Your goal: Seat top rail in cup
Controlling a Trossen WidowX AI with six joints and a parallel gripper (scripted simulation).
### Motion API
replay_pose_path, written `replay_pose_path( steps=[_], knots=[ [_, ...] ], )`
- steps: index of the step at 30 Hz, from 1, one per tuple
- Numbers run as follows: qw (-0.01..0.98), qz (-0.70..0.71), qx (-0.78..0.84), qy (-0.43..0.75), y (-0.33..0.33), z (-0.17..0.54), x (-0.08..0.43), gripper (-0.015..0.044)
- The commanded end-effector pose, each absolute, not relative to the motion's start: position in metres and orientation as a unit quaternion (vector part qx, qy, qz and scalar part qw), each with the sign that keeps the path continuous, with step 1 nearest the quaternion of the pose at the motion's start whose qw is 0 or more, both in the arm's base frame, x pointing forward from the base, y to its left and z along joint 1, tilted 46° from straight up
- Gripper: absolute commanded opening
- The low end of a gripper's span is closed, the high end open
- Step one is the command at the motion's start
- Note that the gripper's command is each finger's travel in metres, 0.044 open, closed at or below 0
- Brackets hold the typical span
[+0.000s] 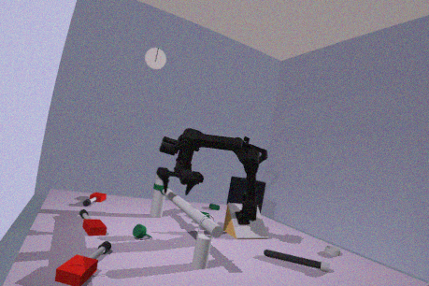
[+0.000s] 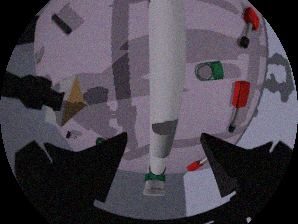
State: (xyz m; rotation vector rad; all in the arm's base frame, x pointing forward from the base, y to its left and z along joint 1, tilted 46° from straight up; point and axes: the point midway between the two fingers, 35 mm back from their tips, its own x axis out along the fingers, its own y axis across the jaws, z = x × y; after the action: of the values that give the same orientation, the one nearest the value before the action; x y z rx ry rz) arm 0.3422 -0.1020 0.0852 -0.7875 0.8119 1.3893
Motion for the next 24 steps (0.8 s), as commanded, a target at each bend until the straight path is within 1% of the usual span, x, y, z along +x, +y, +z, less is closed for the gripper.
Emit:
replay_pose_path(
  steps=[1,5,24],
  knots=[
    [0.624,0.605,-0.344,0.354,-0.112,0.1,0.341,0.044],
    [0.624,0.606,-0.344,0.354,-0.123,0.12,0.337,0.044],
    [0.624,0.606,-0.344,0.354,-0.123,0.12,0.337,0.044]
  ],
)
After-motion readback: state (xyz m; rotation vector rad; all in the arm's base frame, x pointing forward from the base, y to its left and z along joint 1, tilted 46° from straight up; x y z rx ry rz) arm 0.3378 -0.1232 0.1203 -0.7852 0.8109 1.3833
